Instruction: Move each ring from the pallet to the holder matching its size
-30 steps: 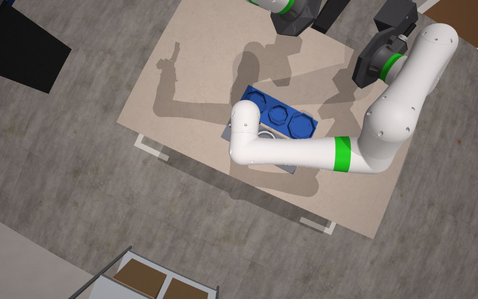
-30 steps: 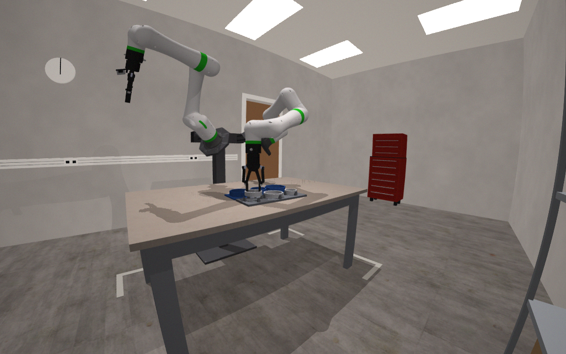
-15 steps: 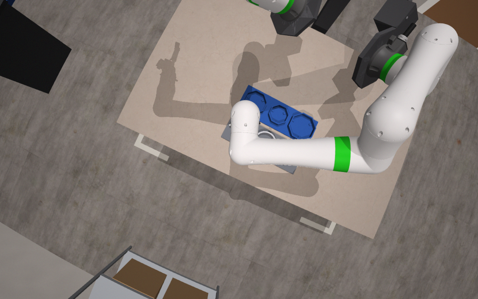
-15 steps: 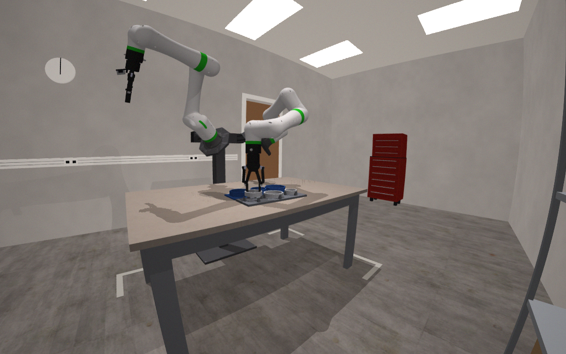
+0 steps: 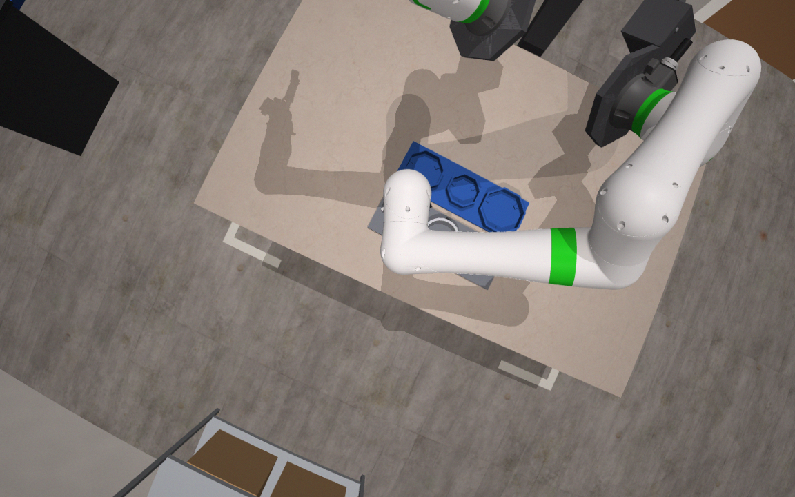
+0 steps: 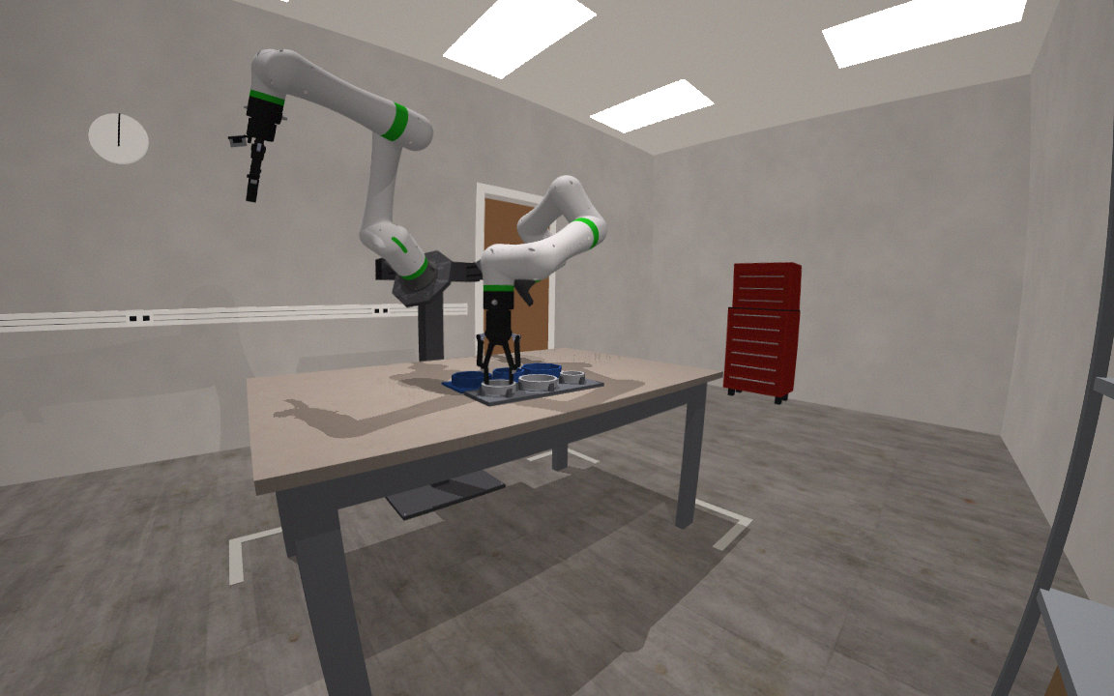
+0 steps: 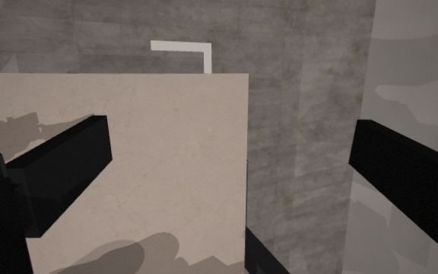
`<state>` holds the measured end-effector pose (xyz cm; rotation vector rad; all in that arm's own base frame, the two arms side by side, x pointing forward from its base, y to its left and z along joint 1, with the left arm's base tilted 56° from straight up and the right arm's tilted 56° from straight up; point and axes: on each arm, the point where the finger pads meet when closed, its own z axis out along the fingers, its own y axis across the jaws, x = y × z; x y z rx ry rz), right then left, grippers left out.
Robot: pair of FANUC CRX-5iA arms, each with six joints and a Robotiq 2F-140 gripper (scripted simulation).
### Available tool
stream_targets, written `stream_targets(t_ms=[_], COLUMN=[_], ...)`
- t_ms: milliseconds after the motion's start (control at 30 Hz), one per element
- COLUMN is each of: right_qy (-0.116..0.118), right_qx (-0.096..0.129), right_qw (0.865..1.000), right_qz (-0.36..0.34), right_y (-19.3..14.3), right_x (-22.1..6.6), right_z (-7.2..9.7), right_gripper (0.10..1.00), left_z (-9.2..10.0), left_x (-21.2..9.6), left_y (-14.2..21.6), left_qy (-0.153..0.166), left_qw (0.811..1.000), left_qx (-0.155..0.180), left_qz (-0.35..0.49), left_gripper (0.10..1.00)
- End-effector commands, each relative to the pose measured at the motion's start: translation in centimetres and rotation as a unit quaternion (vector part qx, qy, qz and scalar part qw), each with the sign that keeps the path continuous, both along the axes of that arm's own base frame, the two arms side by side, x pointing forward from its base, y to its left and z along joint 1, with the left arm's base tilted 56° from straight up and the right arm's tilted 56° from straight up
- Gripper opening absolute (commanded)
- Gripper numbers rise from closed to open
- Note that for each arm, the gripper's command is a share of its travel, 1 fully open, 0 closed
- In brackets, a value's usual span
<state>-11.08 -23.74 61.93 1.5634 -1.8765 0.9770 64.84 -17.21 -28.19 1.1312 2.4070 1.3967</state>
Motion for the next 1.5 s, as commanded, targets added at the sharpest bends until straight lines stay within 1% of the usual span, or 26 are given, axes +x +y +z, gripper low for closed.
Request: stream_targets(t_ms=[0,100,133,633,733,967,1200,1233,1367,1467], right_qy=[0.0,0.0,0.0,0.0,0.0,0.0,0.0,0.0,0.0,0.0], right_qx=[-0.001,-0.001,-0.001,-0.001,-0.001,-0.001,-0.001,-0.001,-0.001,-0.001], right_qw=[1.0,1.0,1.0,1.0,1.0,1.0,1.0,1.0,1.0,1.0], right_qz=[0.0,0.0,0.0,0.0,0.0,0.0,0.0,0.0,0.0,0.0], right_y=[0.0,0.0,0.0,0.0,0.0,0.0,0.0,0.0,0.0,0.0], right_x=[0.0,0.0,0.0,0.0,0.0,0.0,0.0,0.0,0.0,0.0], right_z=[0.1,0.1,0.1,0.1,0.1,0.1,0.1,0.1,0.1,0.1], right_gripper=[1.0,1.0,1.0,1.0,1.0,1.0,1.0,1.0,1.0,1.0], left_z=[0.0,0.0,0.0,0.1,0.6,2.7,3.0,3.0,3.3,4.0], left_x=[0.0,0.0,0.0,0.0,-0.4,-2.2,-2.4,-2.4,-2.7,-3.2], left_y=[-0.2,-0.2,-0.2,-0.2,-0.8,-3.4,-3.8,-3.8,-4.2,-5.0], left_qy=[0.0,0.0,0.0,0.0,0.0,0.0,0.0,0.0,0.0,0.0], left_qw=[1.0,1.0,1.0,1.0,1.0,1.0,1.0,1.0,1.0,1.0], left_qx=[-0.001,-0.001,-0.001,-0.001,-0.001,-0.001,-0.001,-0.001,-0.001,-0.001], left_qz=[-0.001,-0.001,-0.001,-0.001,-0.001,-0.001,-0.001,-0.001,-0.001,-0.001], left_gripper=[0.531,0.531,0.469,0.469,0.469,0.469,0.469,1.0,1.0,1.0])
